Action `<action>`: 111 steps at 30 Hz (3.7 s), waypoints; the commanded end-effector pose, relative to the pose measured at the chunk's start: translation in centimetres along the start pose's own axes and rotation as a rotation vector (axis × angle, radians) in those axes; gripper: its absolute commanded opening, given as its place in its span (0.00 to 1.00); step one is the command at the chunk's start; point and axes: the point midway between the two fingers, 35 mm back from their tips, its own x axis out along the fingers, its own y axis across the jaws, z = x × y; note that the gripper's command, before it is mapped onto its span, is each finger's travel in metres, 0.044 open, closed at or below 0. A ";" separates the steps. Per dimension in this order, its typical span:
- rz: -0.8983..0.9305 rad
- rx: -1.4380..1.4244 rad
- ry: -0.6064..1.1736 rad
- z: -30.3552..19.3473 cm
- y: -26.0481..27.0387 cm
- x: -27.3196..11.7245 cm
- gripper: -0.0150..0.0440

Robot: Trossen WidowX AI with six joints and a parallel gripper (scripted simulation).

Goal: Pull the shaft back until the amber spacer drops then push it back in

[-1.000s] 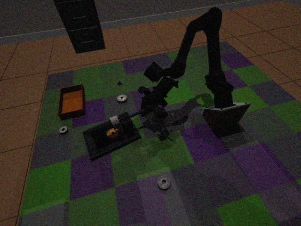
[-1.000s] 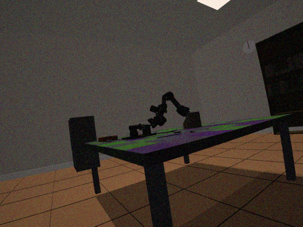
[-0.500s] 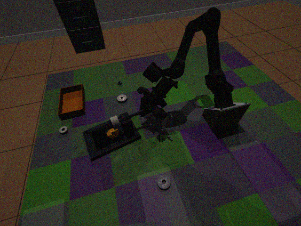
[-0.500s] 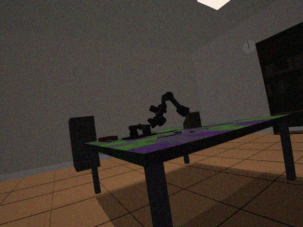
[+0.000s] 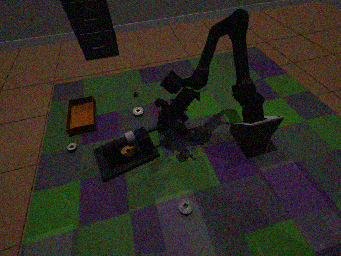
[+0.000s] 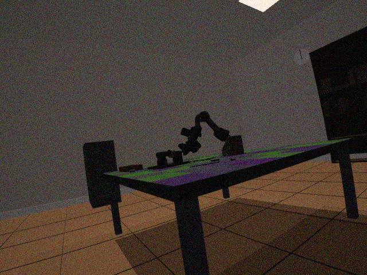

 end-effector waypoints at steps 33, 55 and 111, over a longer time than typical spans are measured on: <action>0.002 0.004 0.004 -0.9 0.1 0.8 0.25; 0.002 0.005 0.004 -1.4 0.1 1.2 0.25; 0.003 0.005 0.005 -2.5 0.1 2.3 0.25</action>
